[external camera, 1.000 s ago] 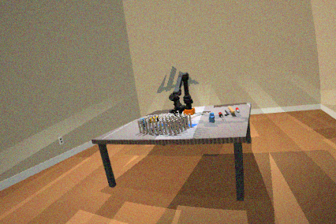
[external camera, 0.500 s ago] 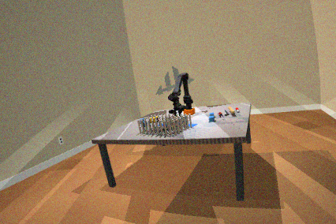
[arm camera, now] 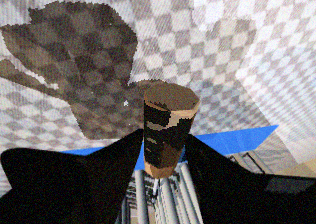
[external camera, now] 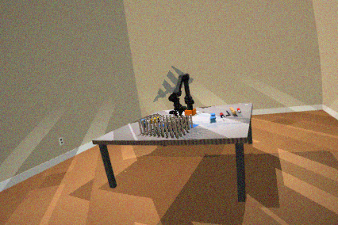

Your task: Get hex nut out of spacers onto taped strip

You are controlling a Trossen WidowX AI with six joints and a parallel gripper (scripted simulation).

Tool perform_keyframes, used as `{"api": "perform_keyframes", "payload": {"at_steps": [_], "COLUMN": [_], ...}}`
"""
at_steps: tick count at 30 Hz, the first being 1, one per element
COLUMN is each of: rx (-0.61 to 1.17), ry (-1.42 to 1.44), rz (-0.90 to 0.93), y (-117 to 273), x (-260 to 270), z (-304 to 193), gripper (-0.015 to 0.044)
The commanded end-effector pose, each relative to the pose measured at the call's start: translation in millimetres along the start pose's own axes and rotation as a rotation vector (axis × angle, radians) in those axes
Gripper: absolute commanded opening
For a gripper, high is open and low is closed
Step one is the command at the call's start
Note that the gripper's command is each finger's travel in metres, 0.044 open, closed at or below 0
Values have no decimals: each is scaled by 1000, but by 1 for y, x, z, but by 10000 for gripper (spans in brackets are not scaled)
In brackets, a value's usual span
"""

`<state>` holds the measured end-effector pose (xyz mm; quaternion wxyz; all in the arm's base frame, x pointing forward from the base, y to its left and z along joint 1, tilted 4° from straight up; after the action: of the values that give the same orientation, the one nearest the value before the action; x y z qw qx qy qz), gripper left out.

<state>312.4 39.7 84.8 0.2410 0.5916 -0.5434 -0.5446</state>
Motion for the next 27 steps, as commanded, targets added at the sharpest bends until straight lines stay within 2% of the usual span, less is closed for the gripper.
{"api": "perform_keyframes", "payload": {"at_steps": [1, 27], "rx": [9, 11], "ry": [8, 9], "rz": [-9, -10], "y": [0, -4], "x": [-2, -4], "z": [-7, -21], "gripper": [0, 0]}}
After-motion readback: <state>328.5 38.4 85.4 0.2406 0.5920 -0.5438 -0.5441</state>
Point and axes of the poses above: the point midway between the two fingers, 35 mm back from their tips, its own y axis back along the fingers, its own x axis across the jaws, z = x × y, the point moved 7 cm from there along y, back along the fingers, and after that the axes turned 7 degrees about -y, right-handed, at the moved point
